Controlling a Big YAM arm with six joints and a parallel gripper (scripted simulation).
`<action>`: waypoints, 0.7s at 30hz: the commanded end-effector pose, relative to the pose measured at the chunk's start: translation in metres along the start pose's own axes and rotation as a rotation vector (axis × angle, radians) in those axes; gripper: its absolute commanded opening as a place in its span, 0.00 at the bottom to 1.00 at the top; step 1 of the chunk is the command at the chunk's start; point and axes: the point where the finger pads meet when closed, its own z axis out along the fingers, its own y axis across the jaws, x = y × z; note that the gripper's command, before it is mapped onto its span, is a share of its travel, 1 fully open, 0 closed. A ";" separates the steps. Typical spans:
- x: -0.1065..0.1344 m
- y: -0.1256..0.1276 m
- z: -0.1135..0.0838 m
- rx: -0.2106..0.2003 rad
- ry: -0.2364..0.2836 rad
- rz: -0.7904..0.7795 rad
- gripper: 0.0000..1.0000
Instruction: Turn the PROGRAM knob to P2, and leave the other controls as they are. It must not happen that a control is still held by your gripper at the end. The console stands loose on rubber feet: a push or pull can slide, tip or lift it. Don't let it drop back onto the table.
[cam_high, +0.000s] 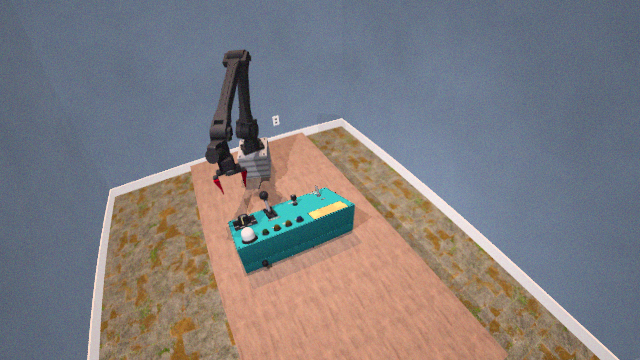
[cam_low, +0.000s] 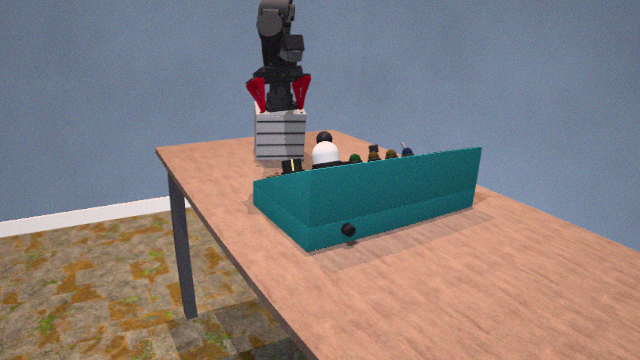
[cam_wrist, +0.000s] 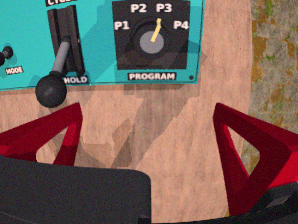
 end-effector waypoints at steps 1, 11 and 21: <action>-0.041 -0.013 -0.037 0.048 -0.093 -0.048 1.00; -0.038 -0.015 -0.025 0.038 -0.075 -0.044 0.70; -0.040 -0.014 -0.030 0.044 -0.086 -0.047 0.70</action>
